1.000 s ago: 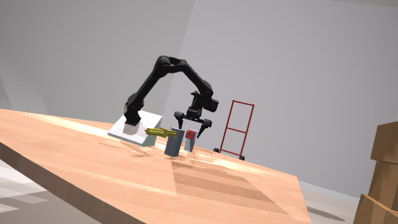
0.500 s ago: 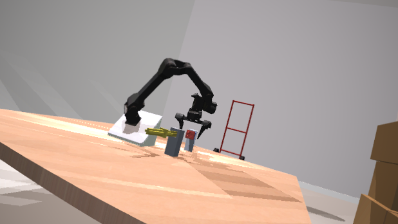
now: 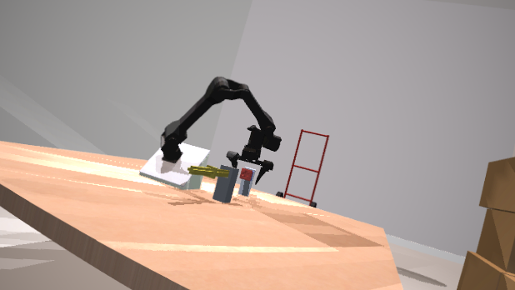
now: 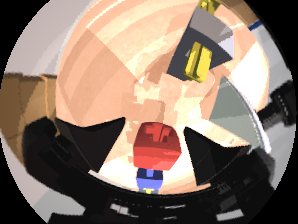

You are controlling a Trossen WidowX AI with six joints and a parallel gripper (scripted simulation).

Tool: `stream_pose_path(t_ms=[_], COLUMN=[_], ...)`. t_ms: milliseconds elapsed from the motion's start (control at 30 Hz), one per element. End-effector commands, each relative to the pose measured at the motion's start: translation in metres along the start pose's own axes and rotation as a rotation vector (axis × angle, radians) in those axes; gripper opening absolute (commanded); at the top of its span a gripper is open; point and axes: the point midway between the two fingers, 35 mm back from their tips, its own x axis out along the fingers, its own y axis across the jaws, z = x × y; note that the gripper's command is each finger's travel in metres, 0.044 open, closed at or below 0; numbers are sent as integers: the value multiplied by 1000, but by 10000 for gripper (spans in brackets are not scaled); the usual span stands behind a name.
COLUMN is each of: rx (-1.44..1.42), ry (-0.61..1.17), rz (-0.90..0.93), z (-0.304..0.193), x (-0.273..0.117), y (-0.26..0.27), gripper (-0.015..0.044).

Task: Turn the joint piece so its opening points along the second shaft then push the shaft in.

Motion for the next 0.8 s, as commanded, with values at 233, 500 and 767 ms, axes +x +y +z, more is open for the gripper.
stream_pose_path(t_ms=[233,500,767], rx=[-7,-7,-7], ry=[-7,-7,-7], rz=[-3,-3,-3], z=[1,1,1], x=[11,11,11], y=[-2,-2,-2], gripper=[335,182,182])
